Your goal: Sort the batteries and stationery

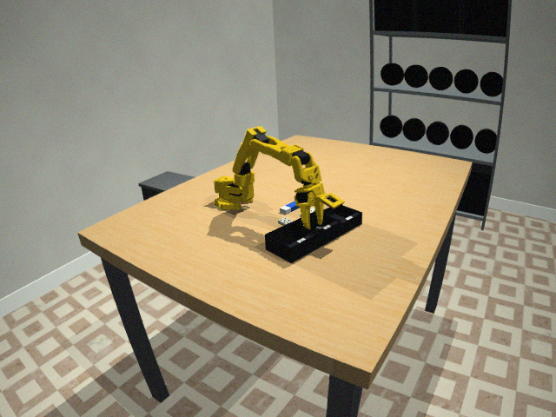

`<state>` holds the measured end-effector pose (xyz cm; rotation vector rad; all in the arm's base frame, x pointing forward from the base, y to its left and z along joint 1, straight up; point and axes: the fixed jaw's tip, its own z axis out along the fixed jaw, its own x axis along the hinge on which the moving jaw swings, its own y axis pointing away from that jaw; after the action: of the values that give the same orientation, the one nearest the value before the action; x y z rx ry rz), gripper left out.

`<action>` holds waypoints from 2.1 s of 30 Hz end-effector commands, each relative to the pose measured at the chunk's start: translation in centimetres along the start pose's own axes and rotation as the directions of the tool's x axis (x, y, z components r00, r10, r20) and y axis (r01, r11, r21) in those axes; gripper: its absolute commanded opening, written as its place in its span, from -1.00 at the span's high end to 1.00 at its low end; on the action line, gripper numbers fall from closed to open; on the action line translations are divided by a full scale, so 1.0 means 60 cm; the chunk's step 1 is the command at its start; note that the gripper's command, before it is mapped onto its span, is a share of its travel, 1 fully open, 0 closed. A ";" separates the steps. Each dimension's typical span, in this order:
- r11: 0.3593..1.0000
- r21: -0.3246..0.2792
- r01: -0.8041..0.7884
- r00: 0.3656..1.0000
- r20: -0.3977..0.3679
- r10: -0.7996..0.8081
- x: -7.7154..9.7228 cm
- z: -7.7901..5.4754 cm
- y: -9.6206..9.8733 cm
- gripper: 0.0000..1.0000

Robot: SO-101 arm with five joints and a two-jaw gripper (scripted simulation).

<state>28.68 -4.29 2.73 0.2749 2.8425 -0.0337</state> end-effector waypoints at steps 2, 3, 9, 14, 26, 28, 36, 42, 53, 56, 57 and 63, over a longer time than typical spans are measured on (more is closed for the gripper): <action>1.000 -0.004 0.013 0.998 0.066 -0.013 -0.018 -0.025 0.005 0.51; 1.000 -0.004 0.013 0.998 0.066 -0.013 -0.018 -0.027 0.005 0.51; 1.000 -0.004 0.013 0.998 0.066 -0.013 -0.019 -0.051 0.005 0.51; 1.000 -0.004 0.013 0.998 0.066 -0.013 -0.020 -0.067 0.004 0.51; 1.000 -0.004 0.013 0.998 0.066 -0.013 -0.017 -0.103 0.004 0.51; 1.000 -0.004 0.013 0.998 0.066 -0.013 -0.017 -0.103 0.004 0.51; 1.000 -0.004 0.013 0.998 0.066 -0.013 -0.017 -0.103 0.004 0.51; 1.000 -0.004 0.013 0.998 0.066 -0.013 -0.017 -0.103 0.004 0.51; 1.000 -0.005 0.026 0.998 0.063 -0.026 -0.015 -0.104 0.006 0.51; 0.998 -0.006 0.055 0.997 0.059 -0.055 -0.012 -0.105 0.010 0.51; 0.998 -0.006 0.069 0.996 0.057 -0.069 -0.010 -0.105 0.012 0.51; 0.984 -0.013 0.177 0.983 0.041 -0.176 0.004 -0.109 0.025 0.51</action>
<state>26.89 -2.98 7.24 0.0913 2.8792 -0.0419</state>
